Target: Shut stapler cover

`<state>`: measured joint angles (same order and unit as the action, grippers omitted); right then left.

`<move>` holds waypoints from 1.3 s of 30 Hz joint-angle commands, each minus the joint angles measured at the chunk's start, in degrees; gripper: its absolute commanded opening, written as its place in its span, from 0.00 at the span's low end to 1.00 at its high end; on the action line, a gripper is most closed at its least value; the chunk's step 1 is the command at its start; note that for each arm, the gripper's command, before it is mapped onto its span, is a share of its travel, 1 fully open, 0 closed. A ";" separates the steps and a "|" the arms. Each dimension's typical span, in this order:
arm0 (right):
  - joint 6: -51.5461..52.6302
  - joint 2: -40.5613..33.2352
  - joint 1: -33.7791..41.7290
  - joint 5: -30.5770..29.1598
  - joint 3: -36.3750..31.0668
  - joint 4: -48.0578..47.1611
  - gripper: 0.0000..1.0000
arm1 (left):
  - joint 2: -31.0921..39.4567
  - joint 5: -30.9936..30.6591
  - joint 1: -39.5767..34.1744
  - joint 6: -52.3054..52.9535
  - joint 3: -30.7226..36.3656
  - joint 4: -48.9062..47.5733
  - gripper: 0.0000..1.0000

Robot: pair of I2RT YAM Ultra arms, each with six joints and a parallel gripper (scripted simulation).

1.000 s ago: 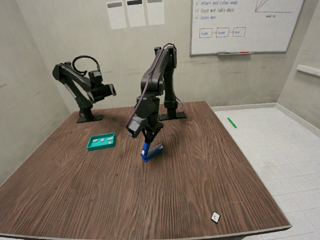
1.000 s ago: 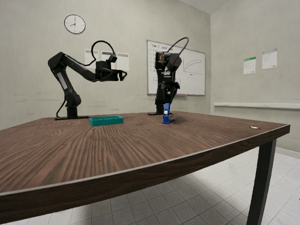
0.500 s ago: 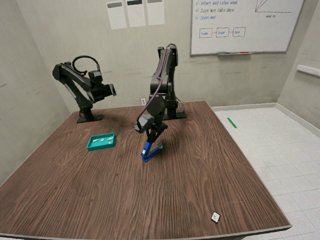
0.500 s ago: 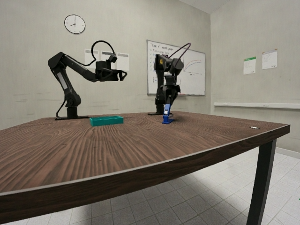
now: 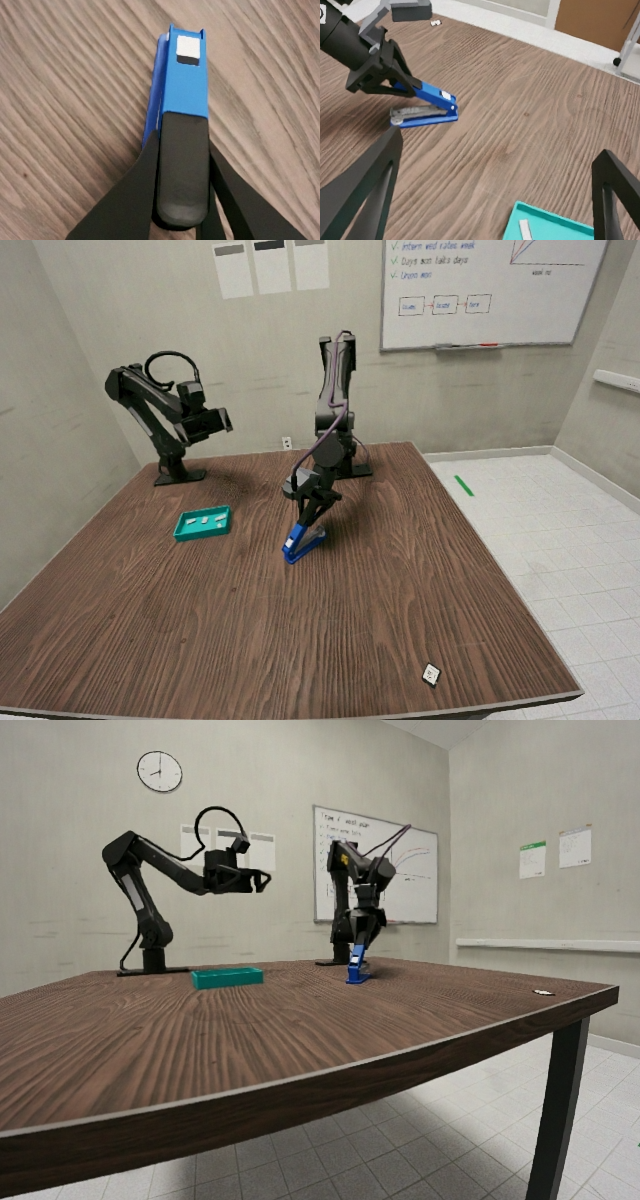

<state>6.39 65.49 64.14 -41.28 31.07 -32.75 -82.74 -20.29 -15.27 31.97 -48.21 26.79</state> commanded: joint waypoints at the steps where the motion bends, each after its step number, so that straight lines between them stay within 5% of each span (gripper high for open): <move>1: 0.05 0.50 0.31 -0.66 1.93 -0.71 1.00 | 2.09 -3.29 1.49 0.78 3.09 -5.51 0.00; 30: 0.05 0.50 0.31 -0.66 1.93 -0.71 1.00 | 0.70 -18.86 10.06 -1.79 24.65 -41.95 0.00; 39: 0.05 0.50 0.31 -0.66 1.93 -0.71 1.00 | 0.02 -19.30 9.88 -2.43 25.06 -44.42 0.00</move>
<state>6.39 65.49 64.14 -41.28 31.07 -32.75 -82.30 -38.06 -5.41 30.28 -23.09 -15.20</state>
